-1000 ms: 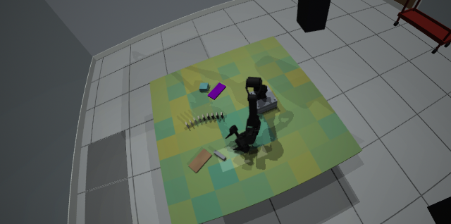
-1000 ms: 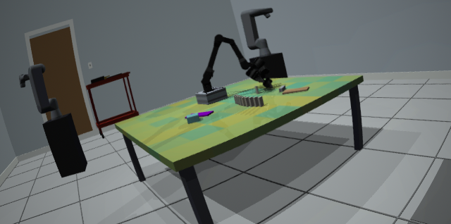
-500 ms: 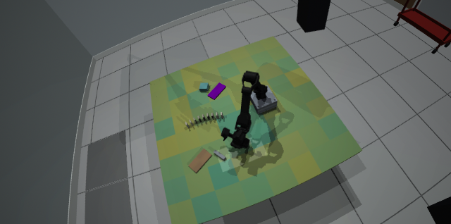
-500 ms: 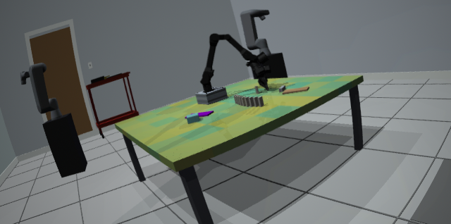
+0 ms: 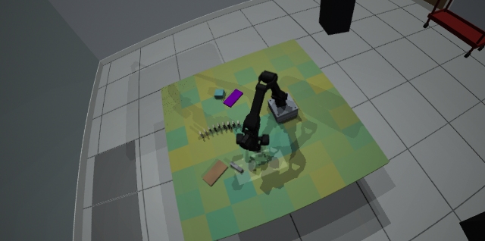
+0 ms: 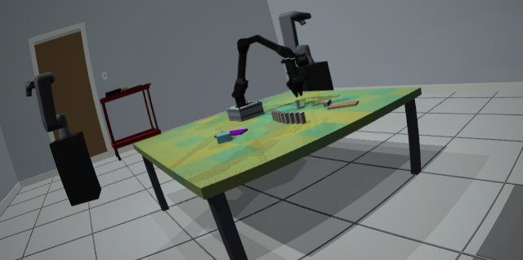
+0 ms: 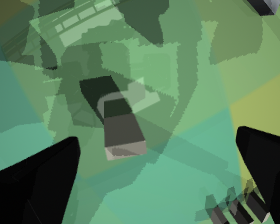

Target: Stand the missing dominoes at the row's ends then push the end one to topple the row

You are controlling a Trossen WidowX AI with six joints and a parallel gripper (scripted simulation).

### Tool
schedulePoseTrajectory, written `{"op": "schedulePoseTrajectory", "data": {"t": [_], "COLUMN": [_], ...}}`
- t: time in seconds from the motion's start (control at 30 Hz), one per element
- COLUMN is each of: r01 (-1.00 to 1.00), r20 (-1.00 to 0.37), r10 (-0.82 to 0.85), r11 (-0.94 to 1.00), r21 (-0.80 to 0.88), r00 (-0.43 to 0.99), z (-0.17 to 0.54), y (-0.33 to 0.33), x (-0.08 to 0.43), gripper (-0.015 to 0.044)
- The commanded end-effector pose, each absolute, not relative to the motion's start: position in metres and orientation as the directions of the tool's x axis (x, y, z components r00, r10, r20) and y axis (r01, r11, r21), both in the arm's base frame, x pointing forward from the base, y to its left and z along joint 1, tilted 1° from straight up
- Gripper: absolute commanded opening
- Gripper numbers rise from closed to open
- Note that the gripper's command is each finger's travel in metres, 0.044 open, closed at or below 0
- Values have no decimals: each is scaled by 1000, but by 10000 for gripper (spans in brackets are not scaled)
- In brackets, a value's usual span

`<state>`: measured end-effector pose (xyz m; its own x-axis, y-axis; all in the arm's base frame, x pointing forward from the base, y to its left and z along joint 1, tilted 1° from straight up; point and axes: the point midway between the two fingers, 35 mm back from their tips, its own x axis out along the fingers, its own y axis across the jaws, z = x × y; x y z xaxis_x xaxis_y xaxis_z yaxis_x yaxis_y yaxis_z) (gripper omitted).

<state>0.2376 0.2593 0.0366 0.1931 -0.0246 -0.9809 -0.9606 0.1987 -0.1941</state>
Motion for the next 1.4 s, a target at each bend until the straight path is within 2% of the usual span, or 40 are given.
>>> {"op": "schedulePoseTrajectory", "data": {"t": [0.0, 0.27, 0.5, 1.13, 1.37], "r01": [-989, -989, -989, -989, -989], "r20": [-999, -999, -999, -999, -999], "r10": [6, 6, 6, 5, 5], "r11": [140, 140, 140, 140, 140], "r21": [-37, -37, -37, -37, -37], "r00": [39, 39, 39, 38, 38], "z": [74, 72, 10, -7, -7], "y": [248, 248, 248, 248, 248], "x": [221, 222, 224, 224, 224], "gripper": [440, 440, 440, 440, 256]}}
